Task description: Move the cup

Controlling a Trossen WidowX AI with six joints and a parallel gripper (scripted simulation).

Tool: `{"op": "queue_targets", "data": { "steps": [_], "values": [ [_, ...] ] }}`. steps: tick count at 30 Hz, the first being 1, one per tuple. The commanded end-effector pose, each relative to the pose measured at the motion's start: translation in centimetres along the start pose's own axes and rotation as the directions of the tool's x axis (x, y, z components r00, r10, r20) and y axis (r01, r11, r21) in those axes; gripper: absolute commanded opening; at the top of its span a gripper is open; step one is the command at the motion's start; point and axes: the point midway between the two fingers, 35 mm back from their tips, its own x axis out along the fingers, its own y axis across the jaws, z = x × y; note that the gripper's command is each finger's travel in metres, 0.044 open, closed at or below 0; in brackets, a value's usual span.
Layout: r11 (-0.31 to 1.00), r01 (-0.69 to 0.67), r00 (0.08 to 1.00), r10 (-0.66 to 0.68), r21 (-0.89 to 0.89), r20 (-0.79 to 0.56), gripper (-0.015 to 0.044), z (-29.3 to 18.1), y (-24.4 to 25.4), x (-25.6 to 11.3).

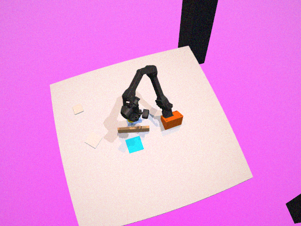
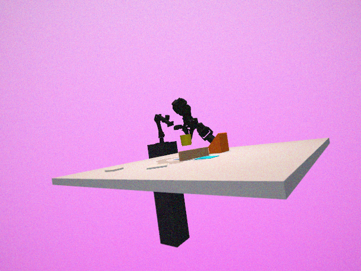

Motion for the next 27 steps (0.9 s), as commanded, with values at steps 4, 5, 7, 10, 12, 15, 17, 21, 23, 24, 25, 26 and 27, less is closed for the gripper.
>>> {"op": "queue_targets", "data": {
  "steps": [4, 5, 7, 10, 12, 15, 17, 21, 23, 24, 25, 26, 27],
  "values": [
    [1.000, -0.004, 1.000, 0.004, 0.005, 0.002, 0.0000, 1.4, 0.4, 0.0],
    [1.000, -0.004, 1.000, 0.004, 0.005, 0.002, 0.0000, 1.6, 0.5, 0.0],
    [1.000, -0.004, 1.000, 0.004, 0.005, 0.003, 0.0000, 2.0, 0.6, -0.1],
    [1.000, -0.004, 1.000, 0.004, 0.005, 0.003, 0.0000, 2.6, 0.8, -0.1],
    [1.000, -0.004, 1.000, 0.004, 0.005, 0.003, 0.0000, 3.0, 0.9, -0.1],
    [1.000, -0.004, 1.000, 0.004, 0.006, 0.003, 0.0000, 3.6, 1.1, -0.1],
    [1.000, -0.004, 1.000, 0.004, 0.006, 0.004, 0.0000, 3.9, 1.2, -0.2],
    [1.000, -0.004, 1.000, 0.004, 0.006, 0.004, 0.0000, 4.7, 1.4, -0.2],
    [1.000, -0.004, 1.000, 0.004, 0.006, 0.004, 0.0000, 5.1, 1.5, -0.2],
    [1.000, -0.004, 1.000, 0.004, 0.006, 0.004, 0.0000, 5.3, 1.6, -0.2],
    [1.000, -0.004, 1.000, 0.004, 0.006, 0.004, 0.0000, 5.5, 1.7, -0.2],
    [1.000, -0.004, 1.000, 0.004, 0.006, 0.005, 0.0000, 5.7, 1.7, -0.3],
    [1.000, -0.004, 1.000, 0.004, 0.006, 0.005, 0.0000, 5.9, 1.8, -0.3]
  ]
}}
